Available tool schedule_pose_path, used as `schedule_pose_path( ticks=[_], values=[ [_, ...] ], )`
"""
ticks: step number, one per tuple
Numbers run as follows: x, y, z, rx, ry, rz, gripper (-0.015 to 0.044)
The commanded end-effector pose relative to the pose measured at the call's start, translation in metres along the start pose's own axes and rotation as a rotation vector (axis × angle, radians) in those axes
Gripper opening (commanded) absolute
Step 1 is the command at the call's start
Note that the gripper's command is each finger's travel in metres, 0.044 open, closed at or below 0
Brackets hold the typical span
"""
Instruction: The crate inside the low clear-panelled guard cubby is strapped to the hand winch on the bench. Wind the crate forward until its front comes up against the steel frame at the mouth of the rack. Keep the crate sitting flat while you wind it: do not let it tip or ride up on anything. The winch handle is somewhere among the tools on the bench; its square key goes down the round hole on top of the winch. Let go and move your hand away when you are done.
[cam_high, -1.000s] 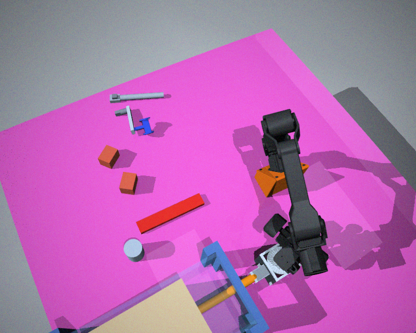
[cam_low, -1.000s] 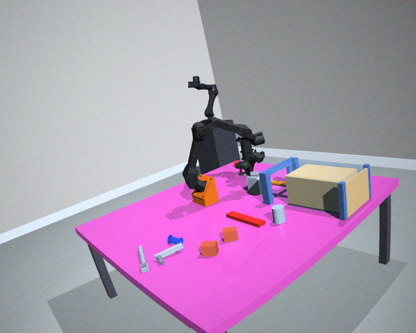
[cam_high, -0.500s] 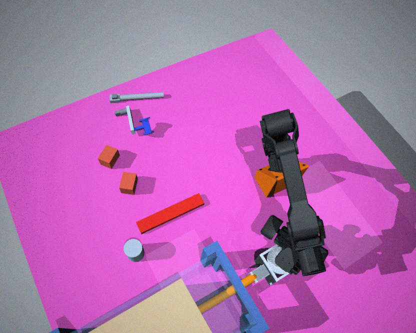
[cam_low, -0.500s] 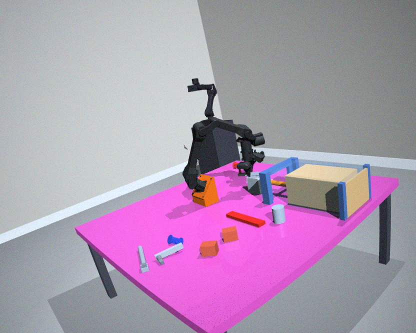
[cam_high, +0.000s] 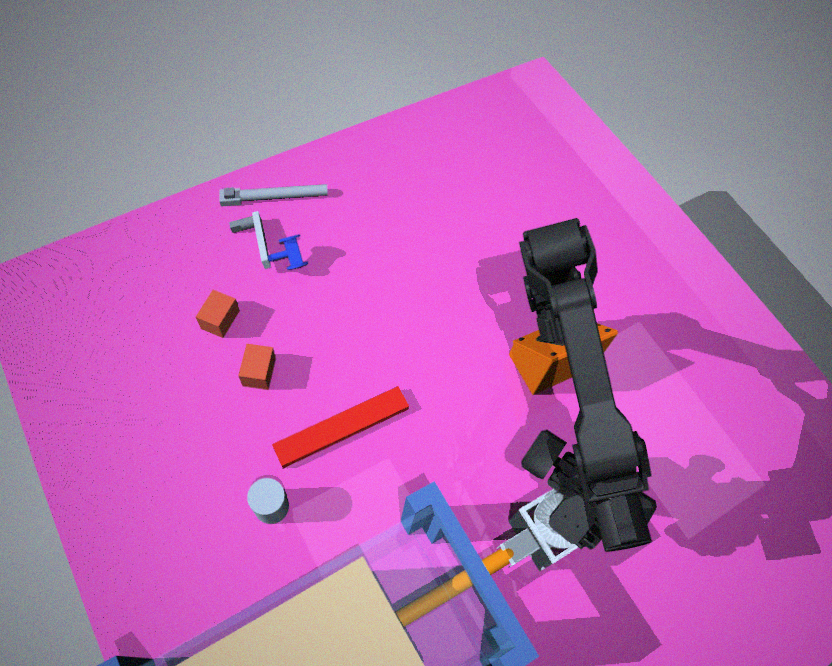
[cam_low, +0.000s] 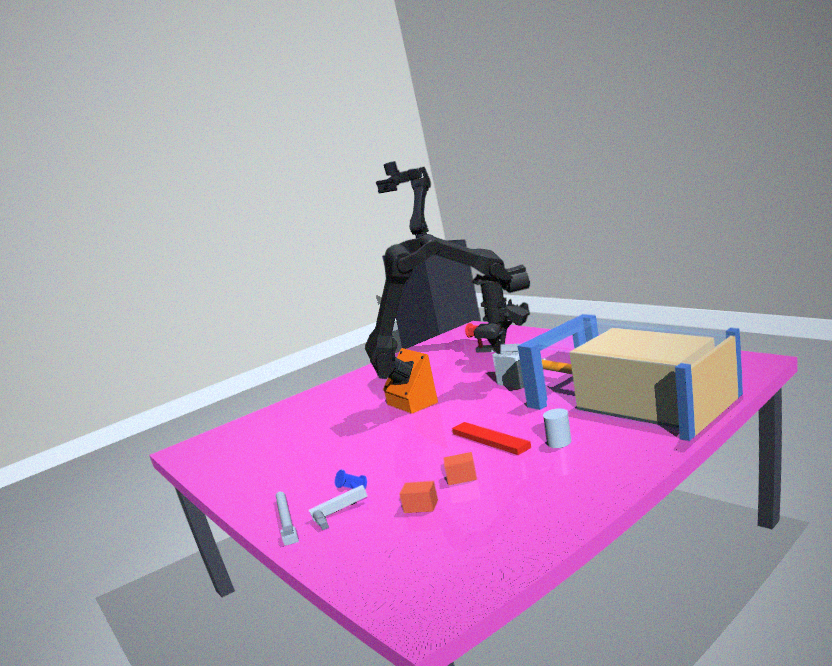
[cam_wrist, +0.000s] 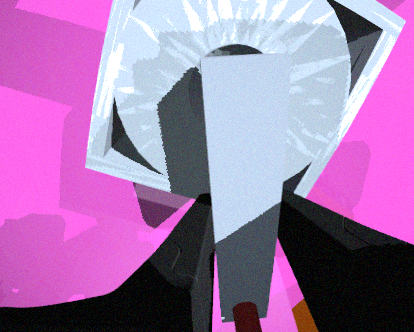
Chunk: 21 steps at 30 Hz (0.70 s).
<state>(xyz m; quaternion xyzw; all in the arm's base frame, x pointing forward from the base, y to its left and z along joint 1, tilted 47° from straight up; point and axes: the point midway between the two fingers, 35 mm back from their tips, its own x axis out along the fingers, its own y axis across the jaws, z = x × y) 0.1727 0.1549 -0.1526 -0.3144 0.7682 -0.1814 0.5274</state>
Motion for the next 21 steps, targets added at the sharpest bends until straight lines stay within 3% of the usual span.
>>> schedule_pose_path(
  ticks=[1,21],
  values=[
    [0.0041,0.0016,-0.0001,0.01,0.001,0.001,0.0],
    [0.0041,0.0059,0.0002,0.141,-0.005,0.01,0.0]
  ],
)
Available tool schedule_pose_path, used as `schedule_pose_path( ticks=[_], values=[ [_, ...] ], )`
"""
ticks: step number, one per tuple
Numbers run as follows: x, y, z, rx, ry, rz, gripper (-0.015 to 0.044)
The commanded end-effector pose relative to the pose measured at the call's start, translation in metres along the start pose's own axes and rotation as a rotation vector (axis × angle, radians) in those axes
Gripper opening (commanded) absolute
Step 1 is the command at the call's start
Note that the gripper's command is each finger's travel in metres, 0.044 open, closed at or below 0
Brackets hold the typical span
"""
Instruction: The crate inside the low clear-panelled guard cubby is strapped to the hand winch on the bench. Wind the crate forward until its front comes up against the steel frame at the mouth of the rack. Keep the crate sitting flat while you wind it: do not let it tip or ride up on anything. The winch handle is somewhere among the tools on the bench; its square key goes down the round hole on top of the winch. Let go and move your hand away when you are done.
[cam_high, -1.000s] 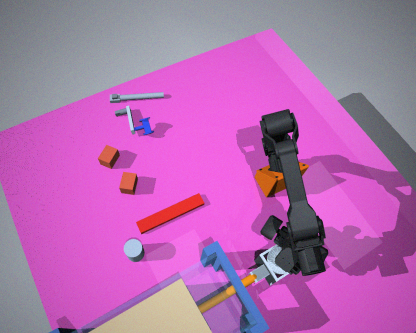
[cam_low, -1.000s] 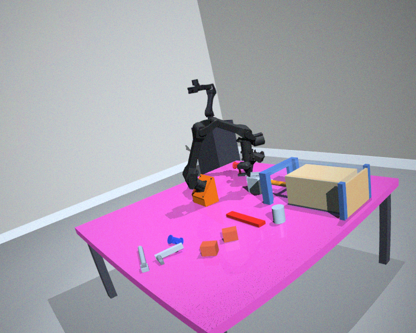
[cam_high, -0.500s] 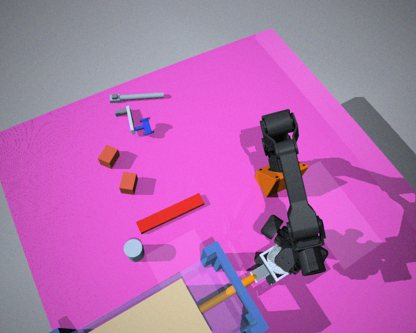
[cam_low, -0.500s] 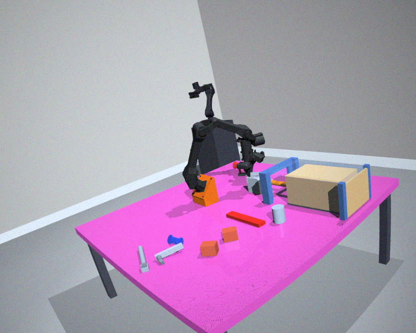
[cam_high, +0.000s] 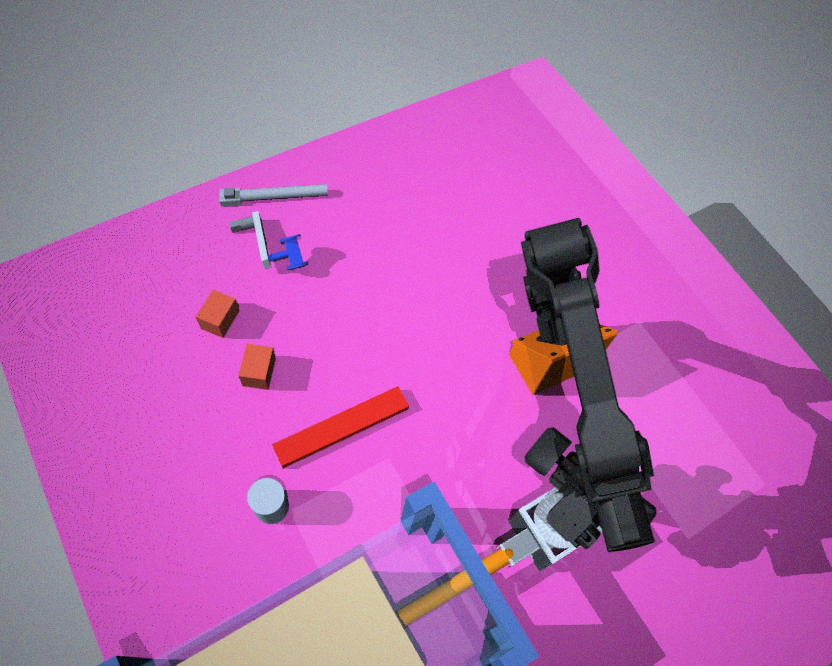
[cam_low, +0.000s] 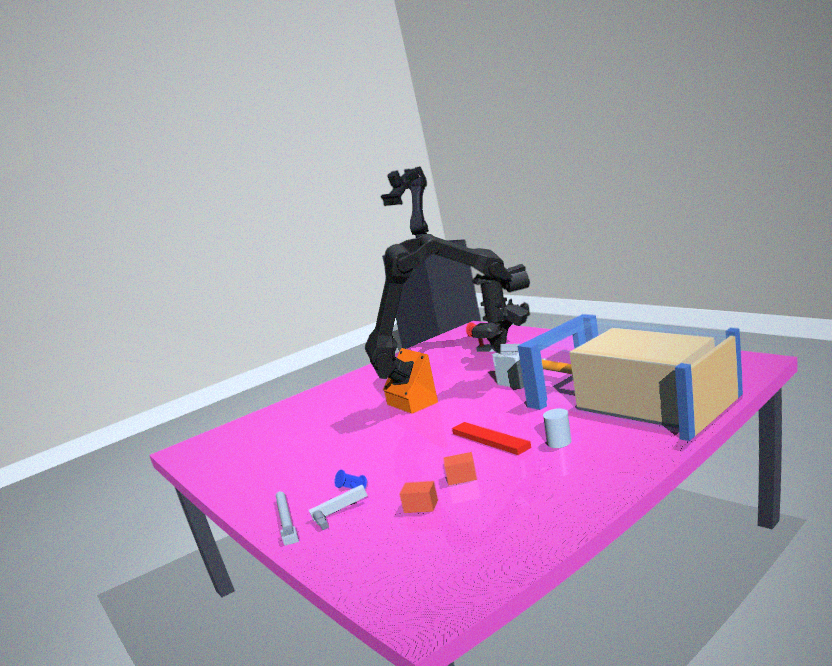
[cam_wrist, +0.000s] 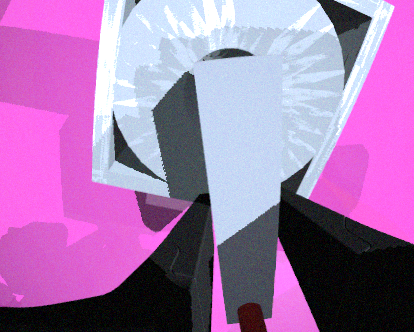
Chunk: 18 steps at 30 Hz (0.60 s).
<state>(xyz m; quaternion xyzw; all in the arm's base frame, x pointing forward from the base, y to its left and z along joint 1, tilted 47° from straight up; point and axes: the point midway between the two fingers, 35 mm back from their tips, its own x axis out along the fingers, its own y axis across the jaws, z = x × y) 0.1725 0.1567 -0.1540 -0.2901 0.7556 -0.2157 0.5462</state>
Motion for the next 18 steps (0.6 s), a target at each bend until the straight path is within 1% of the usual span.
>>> schedule_pose_path(
  ticks=[1,18],
  values=[
    [0.0042,0.0036,-0.0005,0.054,0.007,0.01,0.0],
    [0.0038,0.0015,-0.0002,0.031,0.008,0.008,0.0]
  ],
)
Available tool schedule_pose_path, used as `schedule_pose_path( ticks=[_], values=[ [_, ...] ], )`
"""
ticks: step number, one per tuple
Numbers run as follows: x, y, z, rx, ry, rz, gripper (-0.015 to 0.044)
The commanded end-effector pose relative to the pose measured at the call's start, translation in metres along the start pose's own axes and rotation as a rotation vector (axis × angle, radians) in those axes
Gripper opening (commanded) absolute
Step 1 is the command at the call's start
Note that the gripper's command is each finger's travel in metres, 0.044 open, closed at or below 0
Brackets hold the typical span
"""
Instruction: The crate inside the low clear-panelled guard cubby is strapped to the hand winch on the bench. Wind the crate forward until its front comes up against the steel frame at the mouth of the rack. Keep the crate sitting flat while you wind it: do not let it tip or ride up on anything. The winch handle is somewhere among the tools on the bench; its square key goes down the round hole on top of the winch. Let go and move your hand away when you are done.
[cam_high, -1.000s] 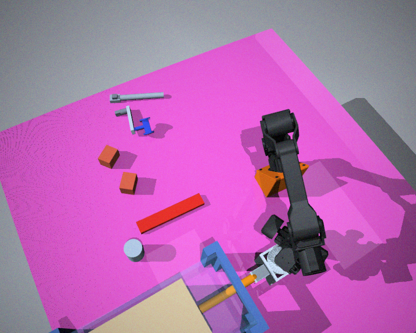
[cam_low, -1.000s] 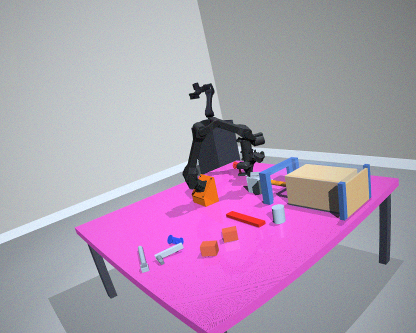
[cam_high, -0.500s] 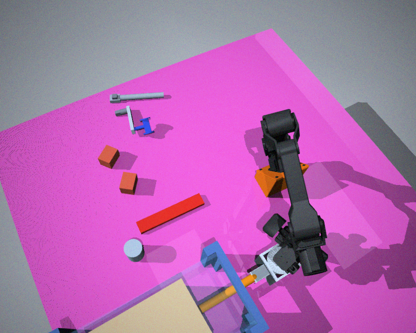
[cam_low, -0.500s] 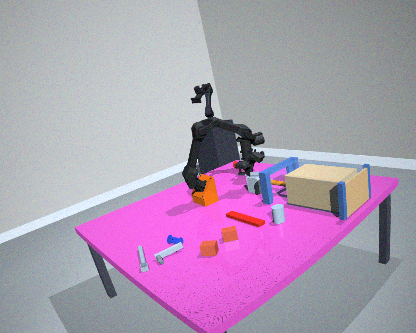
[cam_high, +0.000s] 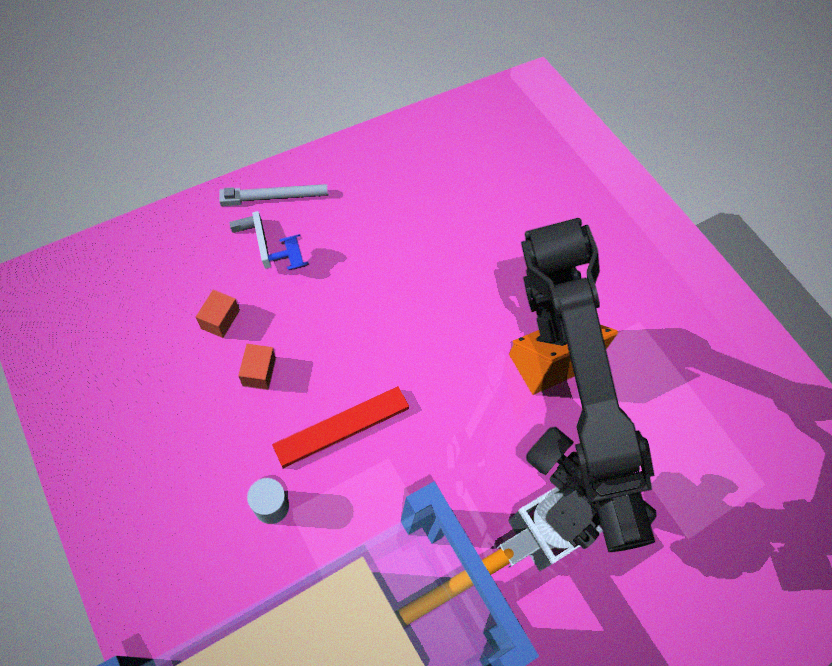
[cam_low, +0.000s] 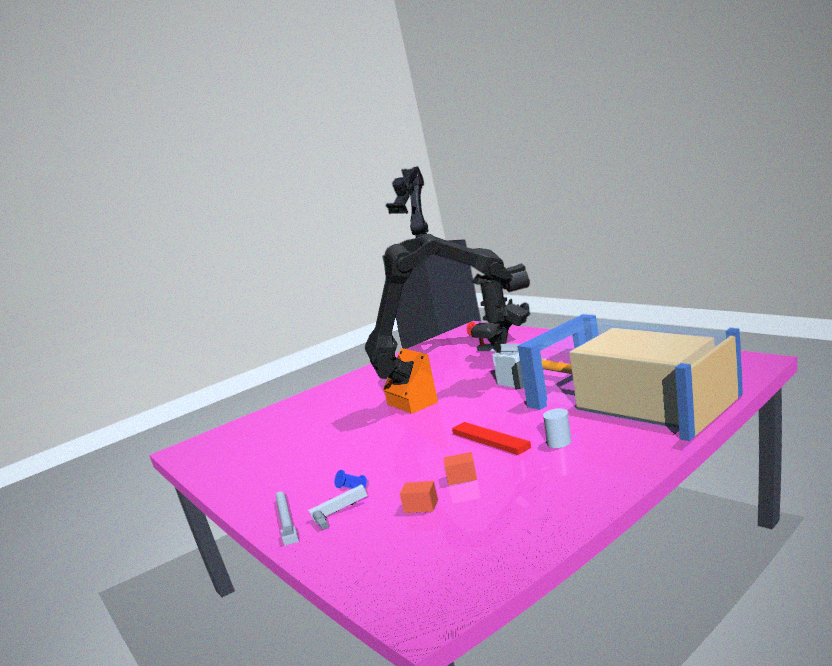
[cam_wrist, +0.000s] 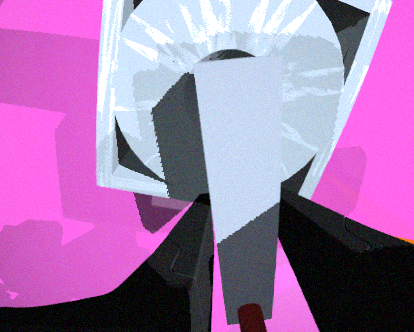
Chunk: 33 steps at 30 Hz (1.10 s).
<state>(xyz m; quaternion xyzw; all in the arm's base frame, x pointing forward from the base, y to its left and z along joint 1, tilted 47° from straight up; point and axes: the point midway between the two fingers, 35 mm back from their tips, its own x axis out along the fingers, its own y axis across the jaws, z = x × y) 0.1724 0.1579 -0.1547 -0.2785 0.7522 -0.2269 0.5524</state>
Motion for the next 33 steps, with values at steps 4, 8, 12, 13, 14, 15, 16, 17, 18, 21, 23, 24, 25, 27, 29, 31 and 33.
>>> schedule_pose_path(
  ticks=[4,8,12,13,14,15,16,17,18,21,23,24,25,27,29,31,33],
  values=[
    [0.0041,0.0018,-0.0004,0.021,0.009,0.003,0.0],
    [0.0041,0.0021,-0.0004,0.024,0.009,0.004,0.0],
    [0.0042,0.0019,-0.0005,0.023,0.009,0.004,0.0],
    [0.0042,0.0019,-0.0005,0.023,0.009,0.004,0.0],
    [0.0042,0.0021,-0.0005,0.028,0.009,0.004,0.0],
    [0.0042,0.0028,-0.0005,0.045,0.008,0.005,0.0],
    [0.0042,0.0035,-0.0005,0.061,0.007,0.006,0.0],
    [0.0042,0.0037,-0.0005,0.066,0.007,0.006,0.0],
    [0.0042,0.0037,-0.0005,0.066,0.007,0.006,0.0],
    [0.0042,0.0037,-0.0005,0.066,0.007,0.006,0.0],
    [0.0042,0.0037,-0.0005,0.066,0.007,0.006,0.0],
    [0.0042,0.0037,-0.0005,0.066,0.007,0.006,0.0],
    [0.0042,0.0037,-0.0005,0.066,0.007,0.006,0.0],
    [0.0042,0.0028,-0.0005,0.045,0.008,0.005,0.0],
    [0.0042,0.0006,-0.0004,-0.007,0.01,0.002,0.0],
    [0.0041,-0.0003,-0.0004,-0.027,0.011,0.001,0.0],
    [0.0041,-0.0003,-0.0004,-0.027,0.011,0.001,0.0]
  ],
)
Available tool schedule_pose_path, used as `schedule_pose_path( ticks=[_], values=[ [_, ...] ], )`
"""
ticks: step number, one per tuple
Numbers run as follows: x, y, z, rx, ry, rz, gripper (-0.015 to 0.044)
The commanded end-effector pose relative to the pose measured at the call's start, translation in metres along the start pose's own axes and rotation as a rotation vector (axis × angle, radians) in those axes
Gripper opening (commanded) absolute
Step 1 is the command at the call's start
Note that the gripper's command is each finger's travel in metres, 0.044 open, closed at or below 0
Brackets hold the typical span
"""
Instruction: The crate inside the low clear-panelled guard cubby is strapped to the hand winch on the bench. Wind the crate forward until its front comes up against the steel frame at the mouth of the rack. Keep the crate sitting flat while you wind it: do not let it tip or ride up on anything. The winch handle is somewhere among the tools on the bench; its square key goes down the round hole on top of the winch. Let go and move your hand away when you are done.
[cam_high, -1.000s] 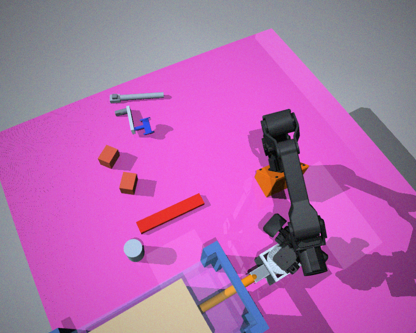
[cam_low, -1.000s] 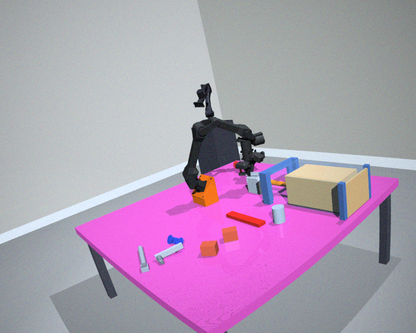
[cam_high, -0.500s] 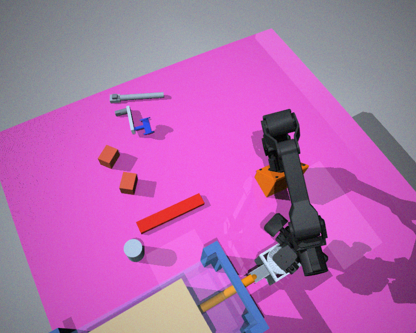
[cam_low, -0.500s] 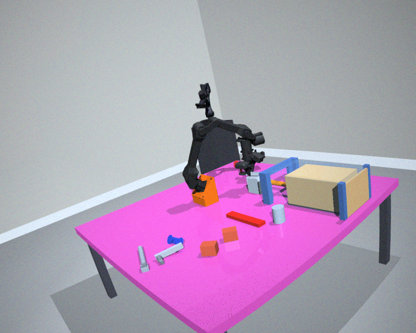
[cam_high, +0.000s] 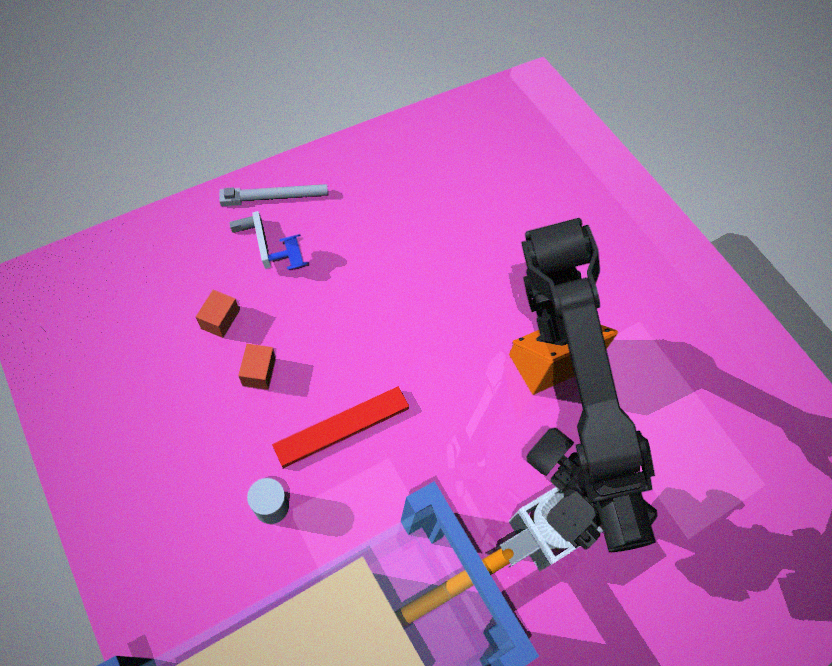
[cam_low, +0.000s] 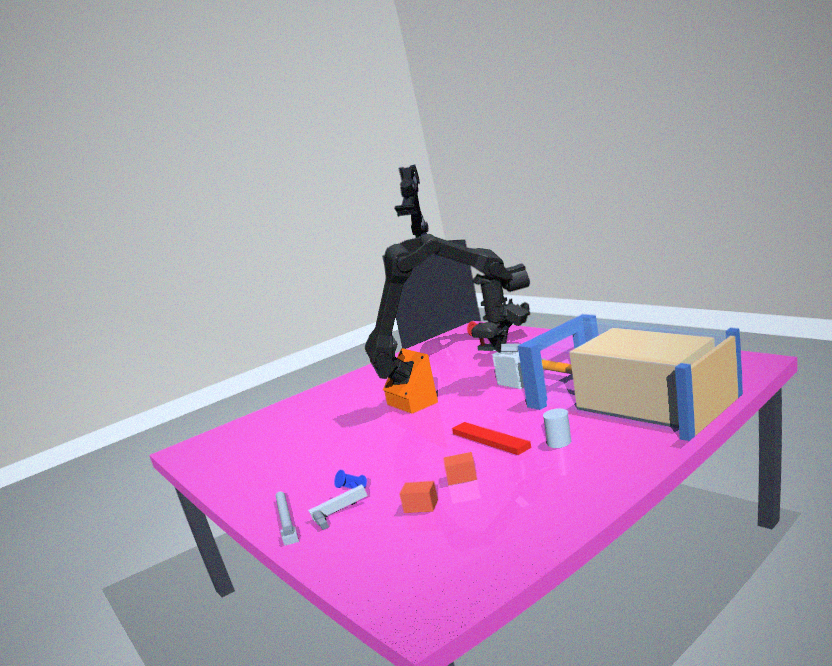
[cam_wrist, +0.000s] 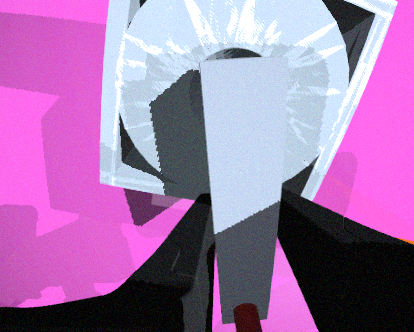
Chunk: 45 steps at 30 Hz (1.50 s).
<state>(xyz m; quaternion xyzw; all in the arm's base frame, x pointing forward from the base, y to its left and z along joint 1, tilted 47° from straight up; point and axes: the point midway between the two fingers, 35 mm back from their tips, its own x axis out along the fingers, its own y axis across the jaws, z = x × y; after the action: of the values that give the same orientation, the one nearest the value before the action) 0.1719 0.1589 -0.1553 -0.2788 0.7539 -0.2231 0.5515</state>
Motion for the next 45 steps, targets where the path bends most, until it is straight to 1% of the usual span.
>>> schedule_pose_path(
  ticks=[1,7,16,41,45],
  values=[
    [0.0041,-0.0015,0.0,-0.039,0.011,-0.005,0.0],
    [0.0041,-0.0032,0.0002,-0.099,0.013,-0.009,0.0],
    [0.0043,-0.003,0.0003,-0.1,0.013,-0.009,0.0],
    [0.0047,0.0002,-0.0001,-0.004,0.009,-0.003,0.0],
    [0.0005,-0.0019,0.0003,-0.022,0.001,-0.008,0.0105]
  ],
)
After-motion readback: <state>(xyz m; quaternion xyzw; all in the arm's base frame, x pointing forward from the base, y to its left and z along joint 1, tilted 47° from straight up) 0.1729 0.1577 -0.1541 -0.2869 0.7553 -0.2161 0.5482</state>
